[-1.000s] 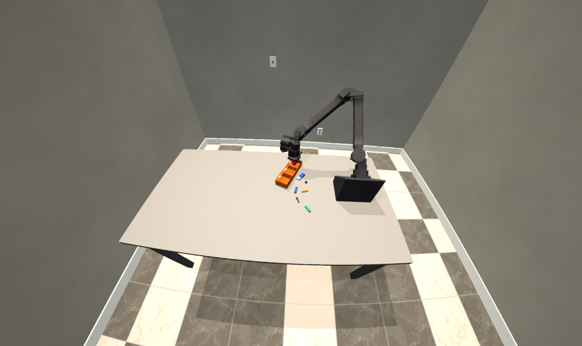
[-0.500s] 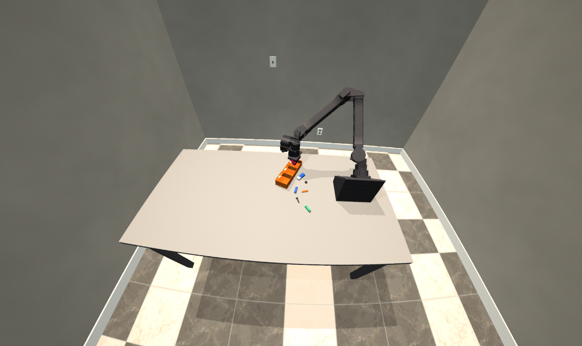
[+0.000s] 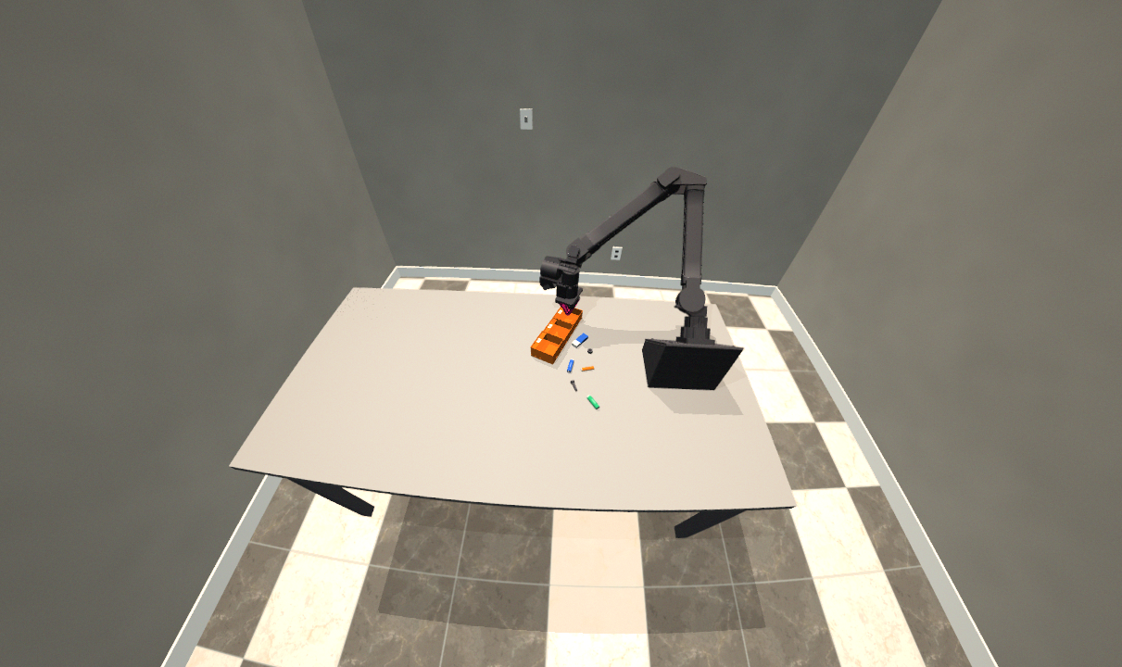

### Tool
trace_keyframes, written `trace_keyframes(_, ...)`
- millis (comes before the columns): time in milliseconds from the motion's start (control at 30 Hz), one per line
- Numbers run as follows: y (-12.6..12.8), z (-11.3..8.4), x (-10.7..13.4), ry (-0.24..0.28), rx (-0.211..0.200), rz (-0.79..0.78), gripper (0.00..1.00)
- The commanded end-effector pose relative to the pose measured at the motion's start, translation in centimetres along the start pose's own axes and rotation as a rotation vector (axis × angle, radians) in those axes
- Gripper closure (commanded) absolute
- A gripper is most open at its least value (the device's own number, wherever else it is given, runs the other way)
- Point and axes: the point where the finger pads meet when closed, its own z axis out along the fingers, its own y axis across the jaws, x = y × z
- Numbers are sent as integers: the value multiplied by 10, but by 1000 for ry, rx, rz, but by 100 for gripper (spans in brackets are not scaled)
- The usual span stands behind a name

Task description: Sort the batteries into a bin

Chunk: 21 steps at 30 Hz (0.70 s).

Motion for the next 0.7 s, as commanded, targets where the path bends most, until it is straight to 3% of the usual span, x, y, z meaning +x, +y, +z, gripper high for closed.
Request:
trace_keyframes(0, -4, -25, -24, -55, -6, 40, 92)
trace_keyframes(67, -4, -25, -24, -55, -6, 40, 92)
trace_keyframes(367, -4, -61, -23, -56, -9, 43, 92)
trace_keyframes(433, -3, -60, -23, -53, -8, 39, 92)
trace_keyframes(500, -8, -42, -17, -11, 3, 45, 92)
trace_keyframes(567, -5, -38, -7, 4, 4, 31, 92)
trace_keyframes(633, -5, -38, -7, 4, 4, 31, 92)
trace_keyframes(667, 11, -49, -15, -32, -6, 19, 92)
